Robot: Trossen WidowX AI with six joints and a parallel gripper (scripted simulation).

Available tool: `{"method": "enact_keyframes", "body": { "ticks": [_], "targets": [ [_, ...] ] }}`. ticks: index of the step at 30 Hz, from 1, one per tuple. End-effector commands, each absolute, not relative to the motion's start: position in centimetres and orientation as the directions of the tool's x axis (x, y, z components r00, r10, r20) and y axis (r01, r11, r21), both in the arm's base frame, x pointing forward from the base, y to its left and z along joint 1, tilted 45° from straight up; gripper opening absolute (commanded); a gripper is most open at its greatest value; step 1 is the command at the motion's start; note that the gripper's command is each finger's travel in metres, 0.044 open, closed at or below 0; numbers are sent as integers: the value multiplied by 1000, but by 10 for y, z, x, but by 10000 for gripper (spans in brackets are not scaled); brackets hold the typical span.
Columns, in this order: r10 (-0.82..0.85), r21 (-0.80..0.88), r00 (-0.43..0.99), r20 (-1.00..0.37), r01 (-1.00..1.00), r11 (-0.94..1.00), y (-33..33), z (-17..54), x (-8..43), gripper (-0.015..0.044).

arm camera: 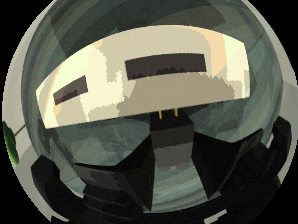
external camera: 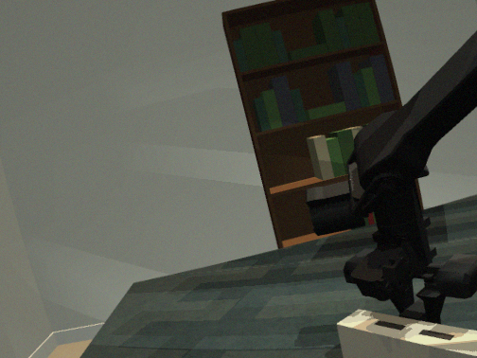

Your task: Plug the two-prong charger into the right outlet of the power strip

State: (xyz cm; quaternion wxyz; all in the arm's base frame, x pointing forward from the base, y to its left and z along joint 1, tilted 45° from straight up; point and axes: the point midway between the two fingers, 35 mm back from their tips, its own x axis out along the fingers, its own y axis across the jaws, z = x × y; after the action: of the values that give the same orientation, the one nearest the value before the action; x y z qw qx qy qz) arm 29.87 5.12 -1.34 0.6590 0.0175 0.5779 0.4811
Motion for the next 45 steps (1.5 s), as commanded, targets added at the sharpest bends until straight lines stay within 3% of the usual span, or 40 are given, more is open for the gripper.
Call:
{"method": "enact_keyframes", "body": {
  "ticks": [1, 45],
  "targets": [
    [654, 579, -132, -745, -615, 535, 51, -14, 297, 0],
    [654, 579, -132, -745, -614, 535, 49, -17, 293, 0]
  ]
}}
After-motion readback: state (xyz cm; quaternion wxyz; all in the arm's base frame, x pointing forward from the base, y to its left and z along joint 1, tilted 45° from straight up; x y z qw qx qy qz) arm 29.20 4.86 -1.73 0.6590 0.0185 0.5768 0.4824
